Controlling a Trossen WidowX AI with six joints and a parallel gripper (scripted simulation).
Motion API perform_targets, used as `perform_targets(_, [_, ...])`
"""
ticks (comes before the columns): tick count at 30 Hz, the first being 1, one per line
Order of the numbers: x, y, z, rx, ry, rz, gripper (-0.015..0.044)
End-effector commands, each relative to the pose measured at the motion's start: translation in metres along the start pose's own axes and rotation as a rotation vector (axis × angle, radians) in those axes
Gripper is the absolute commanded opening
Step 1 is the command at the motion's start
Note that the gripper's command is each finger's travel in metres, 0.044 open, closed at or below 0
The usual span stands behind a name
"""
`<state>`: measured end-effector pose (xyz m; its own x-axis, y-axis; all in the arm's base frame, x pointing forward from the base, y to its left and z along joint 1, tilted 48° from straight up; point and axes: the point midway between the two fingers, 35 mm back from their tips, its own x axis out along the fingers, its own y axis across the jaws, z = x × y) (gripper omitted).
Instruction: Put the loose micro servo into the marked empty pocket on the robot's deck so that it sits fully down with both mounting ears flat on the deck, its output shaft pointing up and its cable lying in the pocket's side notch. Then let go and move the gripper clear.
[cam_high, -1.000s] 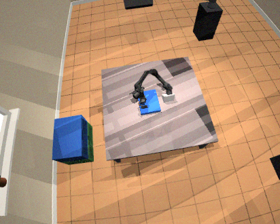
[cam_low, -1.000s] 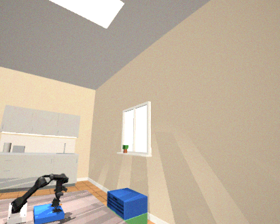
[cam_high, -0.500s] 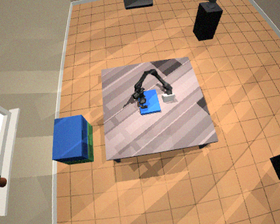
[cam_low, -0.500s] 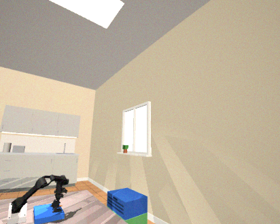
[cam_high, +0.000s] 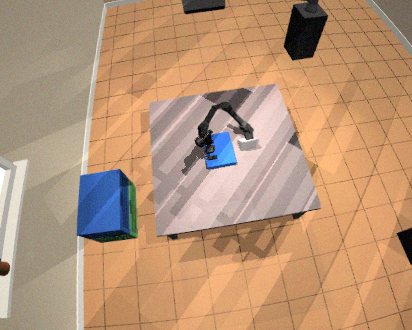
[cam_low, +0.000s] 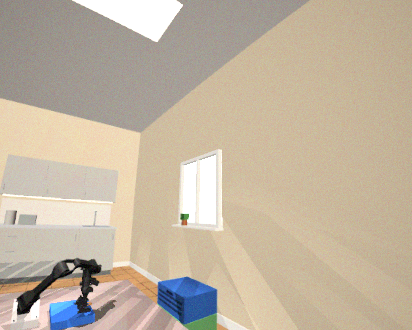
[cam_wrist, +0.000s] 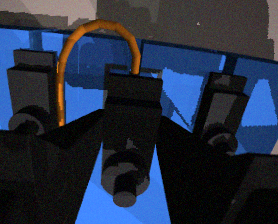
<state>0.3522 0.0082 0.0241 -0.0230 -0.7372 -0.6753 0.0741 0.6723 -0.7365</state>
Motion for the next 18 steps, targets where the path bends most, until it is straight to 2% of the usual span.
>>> perform_targets(1, [0.004, 0.0, 0.001, -0.004, -0.005, -0.001, 0.0])
perform_targets(18, [0.02, 0.0, 0.001, -0.004, -0.005, -0.002, 0.0])
